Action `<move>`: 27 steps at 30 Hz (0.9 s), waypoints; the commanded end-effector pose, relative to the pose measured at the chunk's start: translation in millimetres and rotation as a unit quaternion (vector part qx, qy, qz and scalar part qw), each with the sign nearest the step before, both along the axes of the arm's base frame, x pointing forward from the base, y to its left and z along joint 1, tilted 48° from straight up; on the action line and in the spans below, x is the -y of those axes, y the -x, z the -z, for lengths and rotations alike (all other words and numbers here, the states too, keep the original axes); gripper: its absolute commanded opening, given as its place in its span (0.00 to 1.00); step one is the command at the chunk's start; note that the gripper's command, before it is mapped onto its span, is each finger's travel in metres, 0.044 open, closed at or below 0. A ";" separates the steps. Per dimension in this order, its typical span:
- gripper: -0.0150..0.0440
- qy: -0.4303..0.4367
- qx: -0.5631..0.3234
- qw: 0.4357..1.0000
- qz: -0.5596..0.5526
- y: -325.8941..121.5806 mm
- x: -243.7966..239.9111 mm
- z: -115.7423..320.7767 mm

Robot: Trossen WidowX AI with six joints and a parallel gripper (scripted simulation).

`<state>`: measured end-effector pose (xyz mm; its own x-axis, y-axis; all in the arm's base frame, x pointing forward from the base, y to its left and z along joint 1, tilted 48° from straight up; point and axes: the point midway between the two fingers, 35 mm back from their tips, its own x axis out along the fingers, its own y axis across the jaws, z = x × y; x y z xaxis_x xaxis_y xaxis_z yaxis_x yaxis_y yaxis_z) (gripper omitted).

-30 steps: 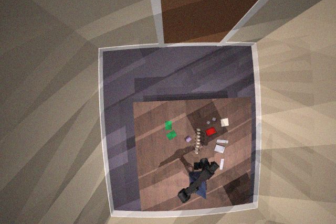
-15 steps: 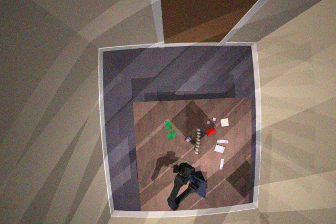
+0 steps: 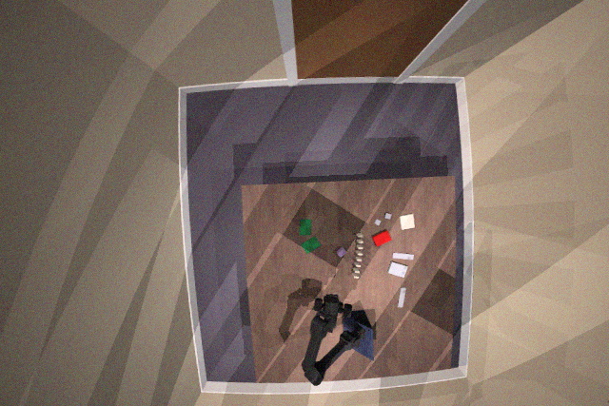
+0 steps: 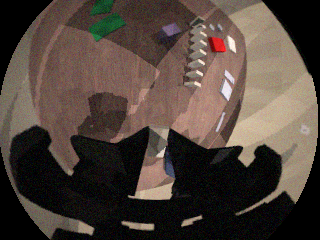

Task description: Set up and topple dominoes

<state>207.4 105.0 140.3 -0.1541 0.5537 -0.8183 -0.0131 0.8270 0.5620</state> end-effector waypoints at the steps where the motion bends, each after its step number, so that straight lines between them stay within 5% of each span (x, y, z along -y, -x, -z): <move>1: 0.44 0.049 0.021 0.999 -0.005 4.8 -0.6 12.0; 27: 0.44 0.232 0.241 0.941 0.062 -0.6 -7.1 44.0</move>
<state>206.0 111.0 97.1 0.2624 0.1387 -0.9550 -0.0840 0.9891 0.1205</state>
